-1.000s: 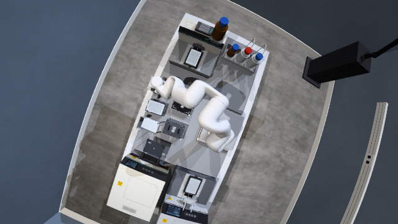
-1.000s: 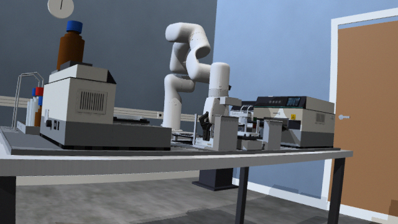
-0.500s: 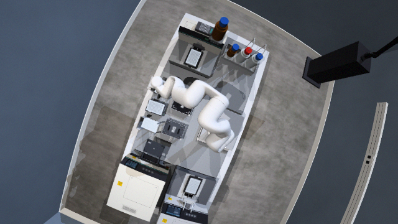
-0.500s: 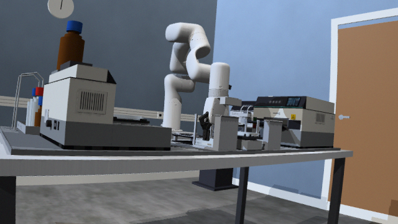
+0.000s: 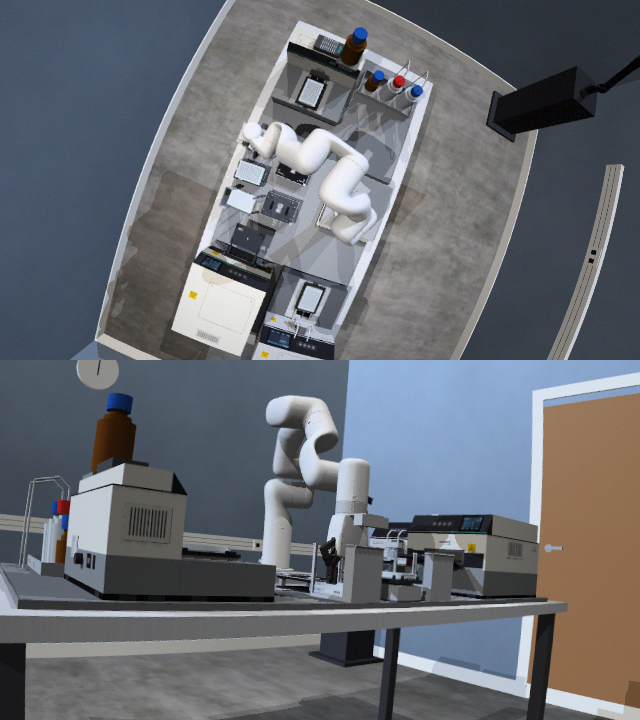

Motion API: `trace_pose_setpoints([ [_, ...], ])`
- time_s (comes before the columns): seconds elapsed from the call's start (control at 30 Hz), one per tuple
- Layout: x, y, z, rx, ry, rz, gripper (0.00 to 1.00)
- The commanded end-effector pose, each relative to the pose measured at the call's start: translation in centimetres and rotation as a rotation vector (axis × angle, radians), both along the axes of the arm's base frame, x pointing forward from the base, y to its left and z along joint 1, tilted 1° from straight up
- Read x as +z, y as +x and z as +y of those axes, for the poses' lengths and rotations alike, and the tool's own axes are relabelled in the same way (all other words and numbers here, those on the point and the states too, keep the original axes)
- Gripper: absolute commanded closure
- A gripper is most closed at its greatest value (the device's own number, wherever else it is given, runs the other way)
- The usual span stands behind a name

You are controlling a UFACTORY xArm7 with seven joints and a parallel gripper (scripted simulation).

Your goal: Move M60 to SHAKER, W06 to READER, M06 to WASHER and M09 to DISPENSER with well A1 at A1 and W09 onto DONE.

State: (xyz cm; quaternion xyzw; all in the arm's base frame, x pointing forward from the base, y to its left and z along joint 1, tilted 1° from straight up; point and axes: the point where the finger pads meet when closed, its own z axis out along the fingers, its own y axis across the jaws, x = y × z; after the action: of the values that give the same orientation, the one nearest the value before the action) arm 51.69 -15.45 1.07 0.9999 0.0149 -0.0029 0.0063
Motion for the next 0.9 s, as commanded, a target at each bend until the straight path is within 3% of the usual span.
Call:
trace_pose_setpoints([
  [0.0, 0.8, 0.2, 0.0, 0.0, -0.001, -0.005, 0.0],
  [0.87, 4.0, 0.2, 0.0, 0.0, -0.001, -0.005, 0.0],
])
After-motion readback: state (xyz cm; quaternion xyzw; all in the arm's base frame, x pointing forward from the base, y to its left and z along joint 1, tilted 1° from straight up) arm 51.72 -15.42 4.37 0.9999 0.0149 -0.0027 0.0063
